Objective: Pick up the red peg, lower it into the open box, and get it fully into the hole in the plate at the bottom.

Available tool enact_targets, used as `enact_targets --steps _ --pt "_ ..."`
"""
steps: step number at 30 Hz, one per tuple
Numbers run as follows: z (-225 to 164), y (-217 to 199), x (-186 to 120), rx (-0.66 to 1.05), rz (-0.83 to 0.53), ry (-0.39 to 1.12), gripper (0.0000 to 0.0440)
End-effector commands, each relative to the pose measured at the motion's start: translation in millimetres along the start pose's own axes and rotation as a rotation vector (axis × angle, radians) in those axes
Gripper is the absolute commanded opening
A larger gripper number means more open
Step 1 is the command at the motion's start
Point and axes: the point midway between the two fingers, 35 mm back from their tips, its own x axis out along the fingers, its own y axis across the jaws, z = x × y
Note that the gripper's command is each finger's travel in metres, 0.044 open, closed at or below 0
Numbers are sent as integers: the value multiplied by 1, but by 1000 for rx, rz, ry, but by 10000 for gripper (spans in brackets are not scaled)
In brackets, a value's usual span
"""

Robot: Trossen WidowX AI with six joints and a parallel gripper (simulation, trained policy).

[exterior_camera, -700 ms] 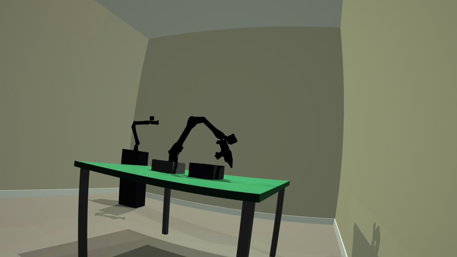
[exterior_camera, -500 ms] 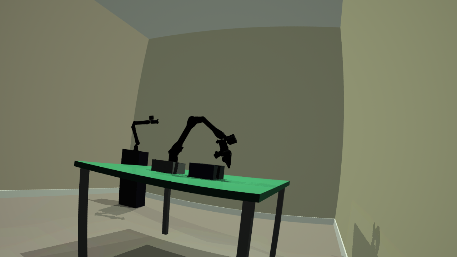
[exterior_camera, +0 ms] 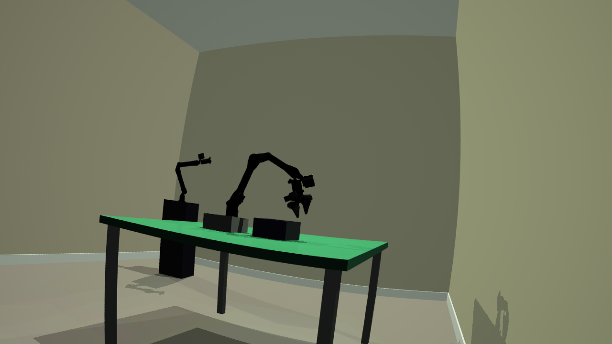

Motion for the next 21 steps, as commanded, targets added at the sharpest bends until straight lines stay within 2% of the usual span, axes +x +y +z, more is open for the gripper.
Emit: enact_targets --steps 1,21 --pt "-1 -21 -16 -143 -27 -23 440" --pt "25 -122 -58 -801 -230 -147 440"
